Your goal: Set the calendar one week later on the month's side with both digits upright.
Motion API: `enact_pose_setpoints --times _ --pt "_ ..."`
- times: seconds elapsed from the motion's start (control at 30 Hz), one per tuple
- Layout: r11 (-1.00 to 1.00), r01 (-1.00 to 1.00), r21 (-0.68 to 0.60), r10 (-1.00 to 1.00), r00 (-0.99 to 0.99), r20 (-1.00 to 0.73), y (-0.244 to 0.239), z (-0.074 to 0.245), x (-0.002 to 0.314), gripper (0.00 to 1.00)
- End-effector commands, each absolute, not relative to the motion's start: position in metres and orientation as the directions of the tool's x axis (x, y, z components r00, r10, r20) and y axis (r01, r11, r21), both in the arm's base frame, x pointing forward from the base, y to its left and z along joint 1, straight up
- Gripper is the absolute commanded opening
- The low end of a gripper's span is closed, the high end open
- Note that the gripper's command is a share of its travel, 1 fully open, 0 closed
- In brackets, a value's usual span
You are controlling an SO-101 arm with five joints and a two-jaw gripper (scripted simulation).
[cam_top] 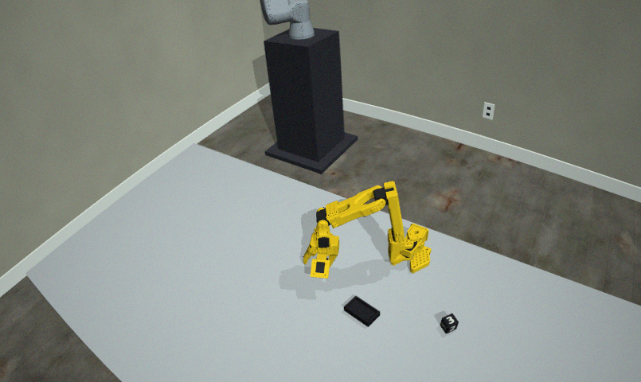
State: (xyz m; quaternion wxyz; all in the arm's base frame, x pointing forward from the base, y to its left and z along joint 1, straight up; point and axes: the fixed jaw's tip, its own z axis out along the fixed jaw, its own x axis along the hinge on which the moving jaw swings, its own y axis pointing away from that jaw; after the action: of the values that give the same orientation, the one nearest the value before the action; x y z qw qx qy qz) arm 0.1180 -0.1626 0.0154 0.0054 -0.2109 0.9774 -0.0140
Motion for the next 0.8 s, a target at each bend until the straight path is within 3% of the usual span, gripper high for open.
enact_pose_setpoints --times 0.0,0.77 --pt "0.909 -0.412 -0.058 -0.413 -0.911 -0.011 -0.167 0.025 0.120 0.36" --pt "0.909 -0.412 -0.058 -0.413 -0.911 -0.011 -0.164 0.079 0.118 0.36"
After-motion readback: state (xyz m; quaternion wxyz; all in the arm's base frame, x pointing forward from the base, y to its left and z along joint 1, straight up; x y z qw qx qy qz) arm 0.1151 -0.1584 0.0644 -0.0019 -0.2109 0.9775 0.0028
